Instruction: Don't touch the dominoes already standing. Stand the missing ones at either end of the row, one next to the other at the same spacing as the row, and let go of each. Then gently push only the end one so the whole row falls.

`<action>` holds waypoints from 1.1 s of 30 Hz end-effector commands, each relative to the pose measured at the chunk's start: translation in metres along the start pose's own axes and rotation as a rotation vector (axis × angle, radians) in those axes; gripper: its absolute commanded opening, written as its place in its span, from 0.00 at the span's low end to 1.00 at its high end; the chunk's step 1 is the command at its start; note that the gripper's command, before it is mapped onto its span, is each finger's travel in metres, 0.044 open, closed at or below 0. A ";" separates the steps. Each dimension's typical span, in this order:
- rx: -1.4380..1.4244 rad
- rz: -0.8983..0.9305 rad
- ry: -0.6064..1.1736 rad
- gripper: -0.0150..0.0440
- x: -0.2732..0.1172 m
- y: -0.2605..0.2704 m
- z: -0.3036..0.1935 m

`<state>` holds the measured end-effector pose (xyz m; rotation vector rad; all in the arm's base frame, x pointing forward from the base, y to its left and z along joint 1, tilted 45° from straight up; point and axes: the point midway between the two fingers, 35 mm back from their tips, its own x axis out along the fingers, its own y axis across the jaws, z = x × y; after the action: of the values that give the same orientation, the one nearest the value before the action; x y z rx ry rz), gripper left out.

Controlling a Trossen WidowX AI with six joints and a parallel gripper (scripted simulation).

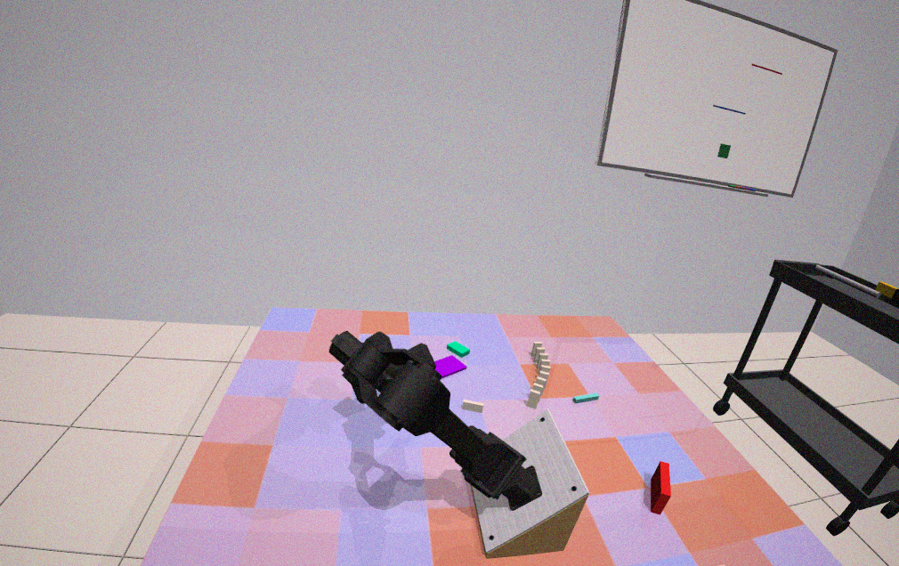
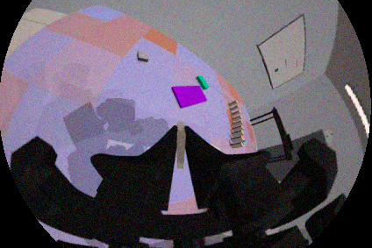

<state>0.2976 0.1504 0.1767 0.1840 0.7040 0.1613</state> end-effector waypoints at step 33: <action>0.574 0.122 -0.679 0.29 -0.071 -0.008 -0.014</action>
<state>0.2424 0.1357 0.2108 0.7351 0.0750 0.0160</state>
